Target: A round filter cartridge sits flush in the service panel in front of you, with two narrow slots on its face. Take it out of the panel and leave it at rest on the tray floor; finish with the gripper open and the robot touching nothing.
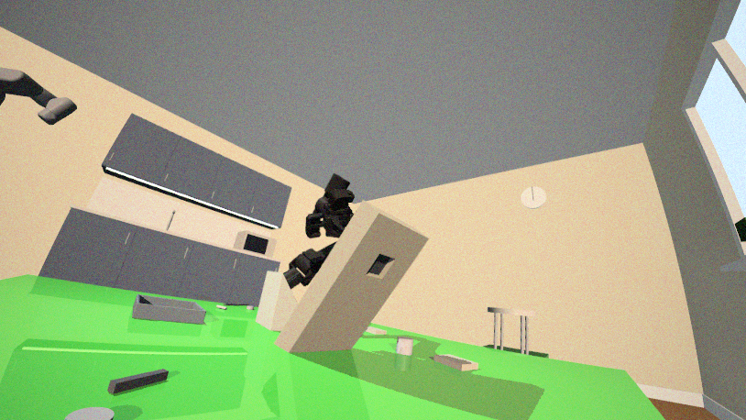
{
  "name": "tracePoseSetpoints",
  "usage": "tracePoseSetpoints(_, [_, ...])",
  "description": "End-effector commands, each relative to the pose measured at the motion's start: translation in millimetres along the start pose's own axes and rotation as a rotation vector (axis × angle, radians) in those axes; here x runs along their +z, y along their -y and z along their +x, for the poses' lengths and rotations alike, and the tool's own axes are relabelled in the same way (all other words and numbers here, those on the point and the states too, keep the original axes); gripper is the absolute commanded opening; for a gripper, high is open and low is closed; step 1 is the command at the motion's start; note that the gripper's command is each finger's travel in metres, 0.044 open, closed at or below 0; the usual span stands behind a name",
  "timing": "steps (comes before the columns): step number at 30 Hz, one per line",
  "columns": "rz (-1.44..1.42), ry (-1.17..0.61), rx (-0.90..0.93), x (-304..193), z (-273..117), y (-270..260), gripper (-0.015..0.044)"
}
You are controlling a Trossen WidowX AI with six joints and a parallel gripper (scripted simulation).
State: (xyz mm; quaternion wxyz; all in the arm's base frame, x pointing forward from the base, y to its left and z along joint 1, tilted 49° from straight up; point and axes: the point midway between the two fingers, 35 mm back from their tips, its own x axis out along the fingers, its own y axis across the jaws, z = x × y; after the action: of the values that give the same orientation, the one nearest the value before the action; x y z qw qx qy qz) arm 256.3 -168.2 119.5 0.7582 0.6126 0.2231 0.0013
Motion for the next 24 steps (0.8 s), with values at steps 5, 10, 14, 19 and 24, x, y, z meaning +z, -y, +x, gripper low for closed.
tracePoseSetpoints(5, [0.012, -0.009, -0.007, 29, -17, -11, 0.0239])
tracePoseSetpoints(10, [0.001, -0.001, -0.002, 57, -44, -29, 0.037])
tracePoseSetpoints(14, [-0.075, -0.054, -0.038, 43, -35, -18, 0.0317])
tracePoseSetpoints(19, [-0.345, -0.294, -0.11, -20, -12, 19, 0.0305])
tracePoseSetpoints(24, [-0.481, -0.439, -0.105, -55, -8, 33, 0.0305])
